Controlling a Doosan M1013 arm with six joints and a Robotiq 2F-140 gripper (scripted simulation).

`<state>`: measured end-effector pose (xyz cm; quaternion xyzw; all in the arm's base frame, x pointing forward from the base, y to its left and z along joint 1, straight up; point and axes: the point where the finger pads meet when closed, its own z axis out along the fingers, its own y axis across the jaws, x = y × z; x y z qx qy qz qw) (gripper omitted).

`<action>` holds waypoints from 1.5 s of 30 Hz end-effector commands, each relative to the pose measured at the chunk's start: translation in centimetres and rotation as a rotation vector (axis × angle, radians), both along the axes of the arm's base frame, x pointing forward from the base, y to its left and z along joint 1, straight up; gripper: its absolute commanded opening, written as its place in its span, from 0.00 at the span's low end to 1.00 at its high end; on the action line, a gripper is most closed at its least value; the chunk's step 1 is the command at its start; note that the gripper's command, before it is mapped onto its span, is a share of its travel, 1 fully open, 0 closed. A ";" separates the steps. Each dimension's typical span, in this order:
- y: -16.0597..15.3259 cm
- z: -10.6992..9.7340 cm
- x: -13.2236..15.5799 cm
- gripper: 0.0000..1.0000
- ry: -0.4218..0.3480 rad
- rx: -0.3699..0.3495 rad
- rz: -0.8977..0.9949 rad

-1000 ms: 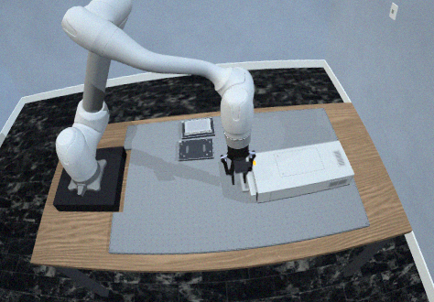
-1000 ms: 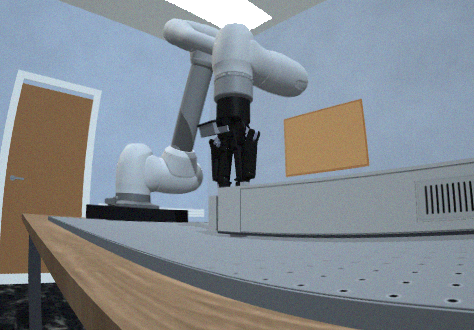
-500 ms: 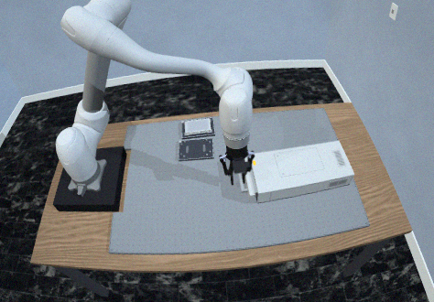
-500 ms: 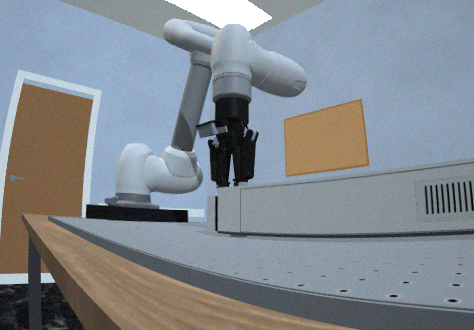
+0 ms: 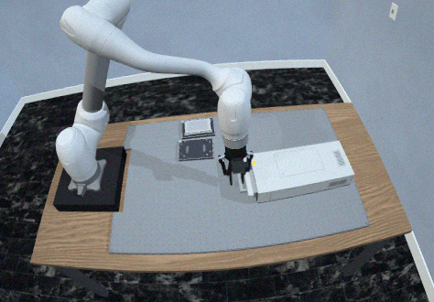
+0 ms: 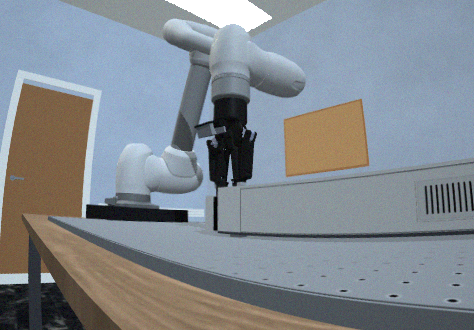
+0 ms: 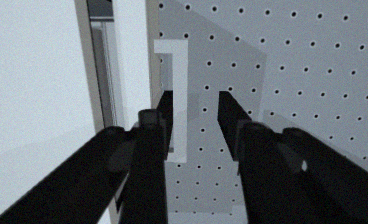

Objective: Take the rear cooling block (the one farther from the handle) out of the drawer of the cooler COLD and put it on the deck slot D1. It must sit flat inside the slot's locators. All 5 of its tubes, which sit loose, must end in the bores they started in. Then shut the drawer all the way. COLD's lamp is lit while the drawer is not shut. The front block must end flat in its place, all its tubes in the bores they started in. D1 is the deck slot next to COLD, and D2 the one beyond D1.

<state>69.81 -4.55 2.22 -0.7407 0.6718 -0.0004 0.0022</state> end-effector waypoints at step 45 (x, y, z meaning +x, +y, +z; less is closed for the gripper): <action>-0.1 0.1 -1.3 0.34 -0.001 0.000 0.000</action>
